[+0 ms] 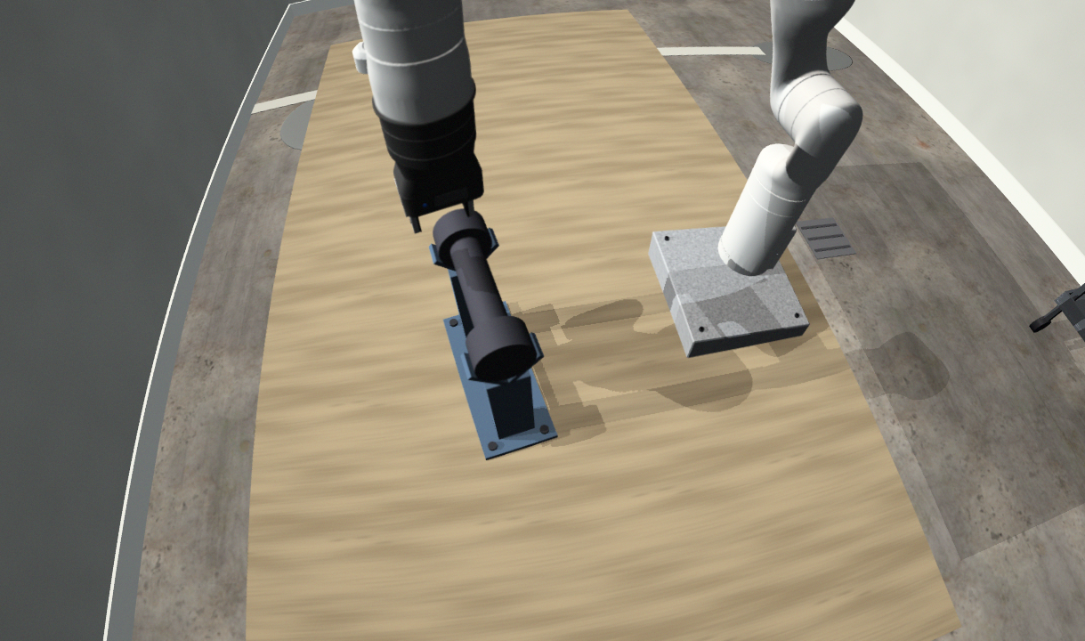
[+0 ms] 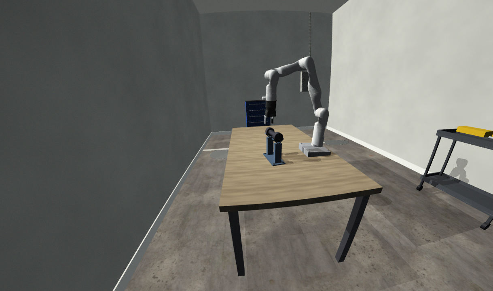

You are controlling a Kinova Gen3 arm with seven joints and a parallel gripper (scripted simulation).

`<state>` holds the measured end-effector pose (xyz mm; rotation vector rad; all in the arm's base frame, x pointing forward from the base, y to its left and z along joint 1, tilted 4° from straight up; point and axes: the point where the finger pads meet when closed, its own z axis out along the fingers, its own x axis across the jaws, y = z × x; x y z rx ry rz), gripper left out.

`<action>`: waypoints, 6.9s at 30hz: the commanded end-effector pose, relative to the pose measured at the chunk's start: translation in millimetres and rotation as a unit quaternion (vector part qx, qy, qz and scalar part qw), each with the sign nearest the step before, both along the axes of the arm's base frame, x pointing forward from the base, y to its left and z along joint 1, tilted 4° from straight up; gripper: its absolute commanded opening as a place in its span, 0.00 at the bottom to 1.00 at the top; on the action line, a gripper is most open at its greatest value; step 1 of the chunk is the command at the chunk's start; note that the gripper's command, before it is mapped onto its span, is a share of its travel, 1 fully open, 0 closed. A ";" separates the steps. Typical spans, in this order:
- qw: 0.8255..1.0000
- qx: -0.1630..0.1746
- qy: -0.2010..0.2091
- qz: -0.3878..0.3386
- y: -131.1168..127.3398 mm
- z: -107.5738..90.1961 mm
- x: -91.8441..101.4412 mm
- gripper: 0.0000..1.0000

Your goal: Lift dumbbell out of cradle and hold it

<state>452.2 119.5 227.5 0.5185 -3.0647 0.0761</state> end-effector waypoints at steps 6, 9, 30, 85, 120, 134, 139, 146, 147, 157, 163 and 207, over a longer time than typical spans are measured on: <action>0.999 0.036 0.015 -0.024 31.4 13.1 -22.4 1.00; 0.999 0.039 0.016 -0.025 33.4 13.7 -23.9 1.00; 0.998 0.047 0.021 -0.031 40.6 15.9 -29.3 1.00; 0.998 0.048 0.020 -0.028 44.2 -62.3 -35.3 1.00; 0.998 0.048 0.020 -0.028 45.0 -85.7 -37.5 0.00; 0.998 0.048 0.020 -0.028 45.0 -85.7 -37.5 0.00; 0.998 0.048 0.020 -0.028 45.0 -85.7 -37.5 0.00; 0.998 0.048 0.020 -0.028 45.0 -85.6 -37.5 0.00; 0.998 0.048 0.020 -0.028 45.0 -85.5 -37.5 0.00; 0.998 0.048 0.020 -0.028 44.7 -80.3 -37.3 0.00; 0.998 0.048 0.020 -0.028 44.4 -75.2 -37.1 0.00; 0.998 0.048 0.020 -0.028 39.7 14.6 -33.2 0.00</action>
